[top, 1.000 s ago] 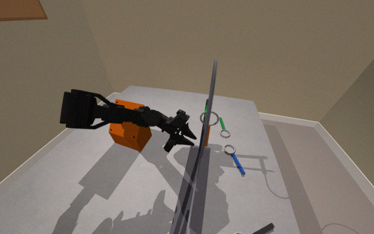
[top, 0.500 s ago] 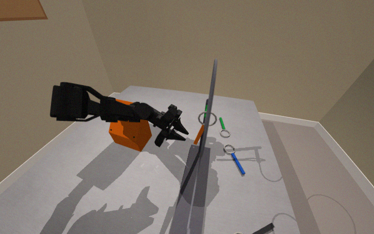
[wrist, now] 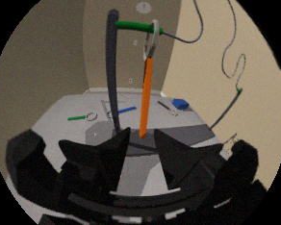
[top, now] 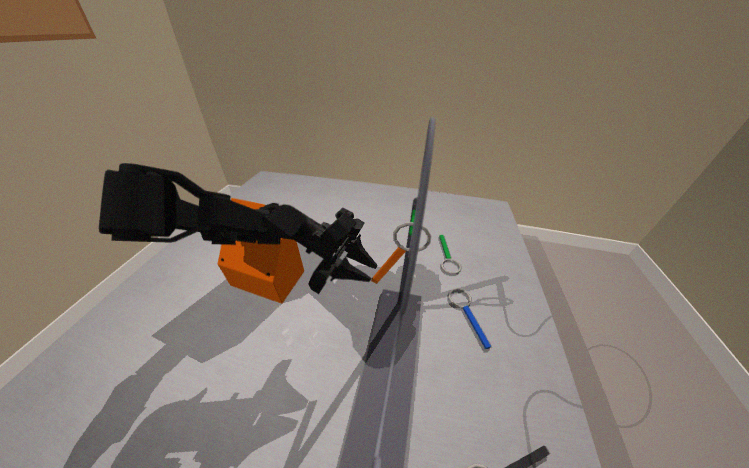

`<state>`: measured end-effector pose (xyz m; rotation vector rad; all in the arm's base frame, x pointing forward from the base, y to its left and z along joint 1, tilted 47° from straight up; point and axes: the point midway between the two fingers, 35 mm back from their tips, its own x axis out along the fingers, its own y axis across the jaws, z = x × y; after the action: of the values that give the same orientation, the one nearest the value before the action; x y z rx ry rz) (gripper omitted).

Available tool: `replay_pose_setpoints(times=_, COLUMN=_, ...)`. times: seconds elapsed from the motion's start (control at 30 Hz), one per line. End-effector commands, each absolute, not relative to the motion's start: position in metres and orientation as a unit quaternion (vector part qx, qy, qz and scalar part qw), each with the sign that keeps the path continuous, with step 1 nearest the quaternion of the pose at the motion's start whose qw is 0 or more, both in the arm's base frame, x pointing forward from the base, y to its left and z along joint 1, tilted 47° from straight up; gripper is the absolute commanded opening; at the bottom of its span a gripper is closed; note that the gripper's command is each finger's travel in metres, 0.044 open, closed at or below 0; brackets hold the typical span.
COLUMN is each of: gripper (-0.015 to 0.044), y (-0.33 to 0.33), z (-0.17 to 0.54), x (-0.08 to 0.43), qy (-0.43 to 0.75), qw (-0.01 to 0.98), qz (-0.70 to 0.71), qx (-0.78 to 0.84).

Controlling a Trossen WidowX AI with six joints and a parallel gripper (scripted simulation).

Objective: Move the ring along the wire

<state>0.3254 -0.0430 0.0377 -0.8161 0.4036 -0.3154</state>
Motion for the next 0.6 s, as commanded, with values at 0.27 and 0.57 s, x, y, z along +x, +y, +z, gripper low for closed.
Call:
replay_pose_setpoints(times=0.27, gripper=0.0440, y=-0.027, z=0.050, x=0.283, qy=0.194, qw=0.886, qz=-0.152, qx=-0.392)
replay_pose_setpoints(times=0.57, gripper=0.0440, y=-0.027, z=0.050, x=0.283, qy=0.194, qw=0.886, qz=-0.152, qx=-0.392)
